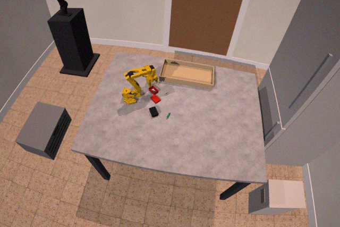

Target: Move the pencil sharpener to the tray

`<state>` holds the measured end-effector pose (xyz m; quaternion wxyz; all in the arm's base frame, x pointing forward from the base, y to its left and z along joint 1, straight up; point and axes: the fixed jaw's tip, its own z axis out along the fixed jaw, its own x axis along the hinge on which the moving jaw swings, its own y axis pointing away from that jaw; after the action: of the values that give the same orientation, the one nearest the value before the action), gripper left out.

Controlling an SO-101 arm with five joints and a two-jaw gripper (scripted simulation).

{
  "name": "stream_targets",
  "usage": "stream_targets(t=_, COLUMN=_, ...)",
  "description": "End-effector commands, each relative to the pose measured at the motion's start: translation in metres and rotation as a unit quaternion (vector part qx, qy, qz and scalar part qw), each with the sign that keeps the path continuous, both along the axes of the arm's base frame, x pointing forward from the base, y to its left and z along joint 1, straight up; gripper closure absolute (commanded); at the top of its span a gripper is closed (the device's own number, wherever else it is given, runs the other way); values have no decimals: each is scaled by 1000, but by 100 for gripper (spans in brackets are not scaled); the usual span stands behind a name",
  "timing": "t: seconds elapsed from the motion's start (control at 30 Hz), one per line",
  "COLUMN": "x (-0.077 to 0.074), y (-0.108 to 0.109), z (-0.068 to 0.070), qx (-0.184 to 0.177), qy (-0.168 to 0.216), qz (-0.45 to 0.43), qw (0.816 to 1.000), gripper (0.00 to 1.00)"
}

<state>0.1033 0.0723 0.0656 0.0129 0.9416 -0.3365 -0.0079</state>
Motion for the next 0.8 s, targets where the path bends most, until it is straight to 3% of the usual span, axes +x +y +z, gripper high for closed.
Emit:
stream_targets(t=0.0, x=3, y=4, z=5, qx=10, qy=-12, qz=0, qw=1000, gripper=69)
stream_targets(t=0.77, x=4, y=5, z=-4, qx=10, qy=-12, qz=0, qw=1000, gripper=69)
